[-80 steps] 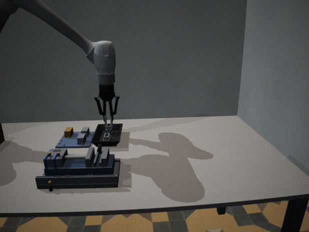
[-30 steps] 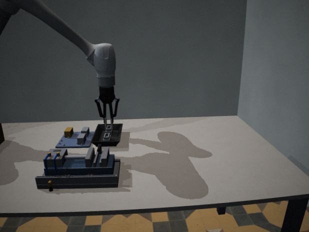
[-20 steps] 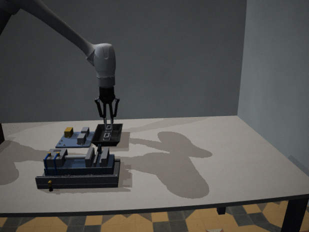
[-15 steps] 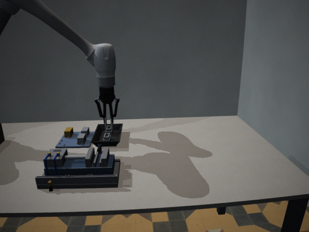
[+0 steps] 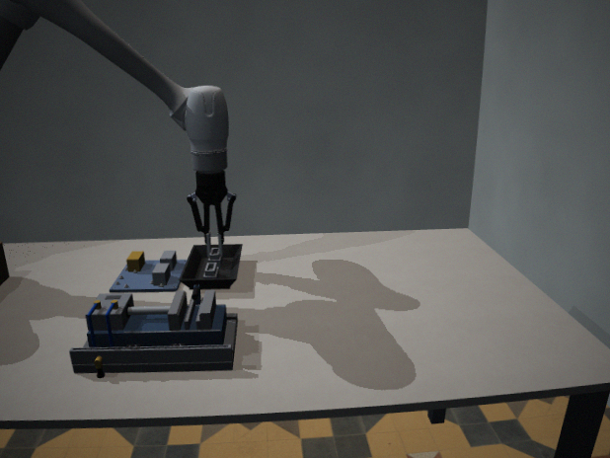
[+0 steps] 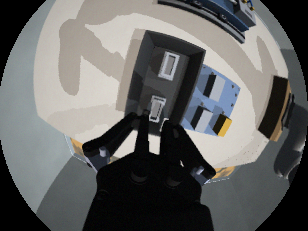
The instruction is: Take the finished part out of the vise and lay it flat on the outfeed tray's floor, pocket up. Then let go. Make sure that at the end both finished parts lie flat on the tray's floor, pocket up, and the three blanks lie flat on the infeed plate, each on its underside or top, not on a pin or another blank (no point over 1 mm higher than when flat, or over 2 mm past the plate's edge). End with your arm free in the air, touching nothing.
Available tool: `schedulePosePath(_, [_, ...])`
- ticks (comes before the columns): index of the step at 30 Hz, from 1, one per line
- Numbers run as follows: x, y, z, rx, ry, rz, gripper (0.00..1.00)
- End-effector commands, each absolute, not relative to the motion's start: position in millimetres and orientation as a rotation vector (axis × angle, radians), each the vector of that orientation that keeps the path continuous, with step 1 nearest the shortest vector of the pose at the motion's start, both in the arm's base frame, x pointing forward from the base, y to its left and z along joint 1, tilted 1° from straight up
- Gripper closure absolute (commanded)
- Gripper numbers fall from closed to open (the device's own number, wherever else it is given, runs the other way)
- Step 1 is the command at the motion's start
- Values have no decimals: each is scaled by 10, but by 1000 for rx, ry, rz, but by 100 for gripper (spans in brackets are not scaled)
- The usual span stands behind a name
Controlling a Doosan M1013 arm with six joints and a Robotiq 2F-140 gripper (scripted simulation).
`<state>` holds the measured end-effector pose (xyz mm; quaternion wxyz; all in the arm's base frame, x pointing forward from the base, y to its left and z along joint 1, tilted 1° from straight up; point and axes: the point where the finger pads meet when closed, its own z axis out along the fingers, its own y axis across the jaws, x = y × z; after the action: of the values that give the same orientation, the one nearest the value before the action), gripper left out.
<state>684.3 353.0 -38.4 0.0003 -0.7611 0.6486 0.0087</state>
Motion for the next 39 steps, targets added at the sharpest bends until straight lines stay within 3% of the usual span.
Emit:
schedulePosePath(1, [6843,3531,-382,-2390,2037,28,100])
schedulePosePath(11, [6843,3531,-382,-2390,2037,28,100])
schedulePosePath(12, [6843,3531,-382,-2390,2037,28,60])
schedulePosePath(39, [6843,3531,-382,-2390,2037,28,60])
